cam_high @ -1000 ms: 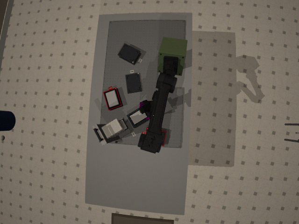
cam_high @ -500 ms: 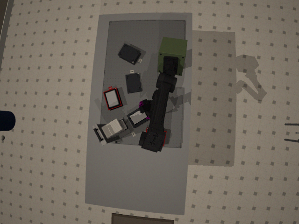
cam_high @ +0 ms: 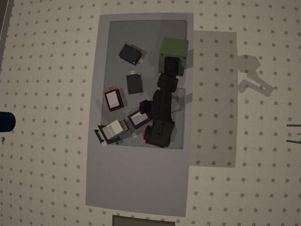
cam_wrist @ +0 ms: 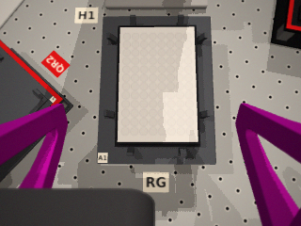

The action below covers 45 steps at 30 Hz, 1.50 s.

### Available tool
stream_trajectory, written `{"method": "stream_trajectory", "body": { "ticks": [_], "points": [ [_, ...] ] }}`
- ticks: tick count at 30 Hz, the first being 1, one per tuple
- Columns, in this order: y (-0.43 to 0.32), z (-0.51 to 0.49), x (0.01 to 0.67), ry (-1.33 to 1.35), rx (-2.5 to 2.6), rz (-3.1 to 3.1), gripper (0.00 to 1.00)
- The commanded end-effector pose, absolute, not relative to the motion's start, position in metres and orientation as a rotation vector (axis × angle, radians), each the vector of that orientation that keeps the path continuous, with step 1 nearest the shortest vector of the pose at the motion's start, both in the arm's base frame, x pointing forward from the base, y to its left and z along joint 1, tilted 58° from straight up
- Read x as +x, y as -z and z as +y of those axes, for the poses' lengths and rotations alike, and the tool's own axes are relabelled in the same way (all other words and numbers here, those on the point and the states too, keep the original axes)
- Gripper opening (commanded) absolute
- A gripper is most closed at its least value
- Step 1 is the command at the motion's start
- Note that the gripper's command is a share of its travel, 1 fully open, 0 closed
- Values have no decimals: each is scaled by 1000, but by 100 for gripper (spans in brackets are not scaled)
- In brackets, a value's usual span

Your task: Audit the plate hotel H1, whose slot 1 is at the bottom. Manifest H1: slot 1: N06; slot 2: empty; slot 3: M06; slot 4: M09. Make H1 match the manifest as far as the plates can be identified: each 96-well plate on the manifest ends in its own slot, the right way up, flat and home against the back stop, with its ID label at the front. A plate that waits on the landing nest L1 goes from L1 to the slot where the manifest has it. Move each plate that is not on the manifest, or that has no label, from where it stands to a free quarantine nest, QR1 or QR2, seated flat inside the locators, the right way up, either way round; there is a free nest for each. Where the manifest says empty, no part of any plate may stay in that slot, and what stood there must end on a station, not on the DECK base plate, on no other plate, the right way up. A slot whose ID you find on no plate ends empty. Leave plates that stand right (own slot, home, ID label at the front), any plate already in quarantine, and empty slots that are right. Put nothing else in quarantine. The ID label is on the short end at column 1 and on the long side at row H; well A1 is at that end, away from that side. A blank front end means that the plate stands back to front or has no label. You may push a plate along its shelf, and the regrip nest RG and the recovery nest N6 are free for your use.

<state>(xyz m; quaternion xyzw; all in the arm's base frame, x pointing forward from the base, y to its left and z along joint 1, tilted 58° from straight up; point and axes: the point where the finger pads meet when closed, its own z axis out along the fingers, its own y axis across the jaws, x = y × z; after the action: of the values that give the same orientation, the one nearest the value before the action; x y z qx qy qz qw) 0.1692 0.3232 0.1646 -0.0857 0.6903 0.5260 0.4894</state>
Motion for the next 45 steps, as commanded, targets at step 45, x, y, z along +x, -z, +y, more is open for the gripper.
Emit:
{"method": "stream_trajectory", "body": {
  "ticks": [45],
  "points": [
    [-258, 293, 156, -1142, -618, 1562, 100]
  ]
}}
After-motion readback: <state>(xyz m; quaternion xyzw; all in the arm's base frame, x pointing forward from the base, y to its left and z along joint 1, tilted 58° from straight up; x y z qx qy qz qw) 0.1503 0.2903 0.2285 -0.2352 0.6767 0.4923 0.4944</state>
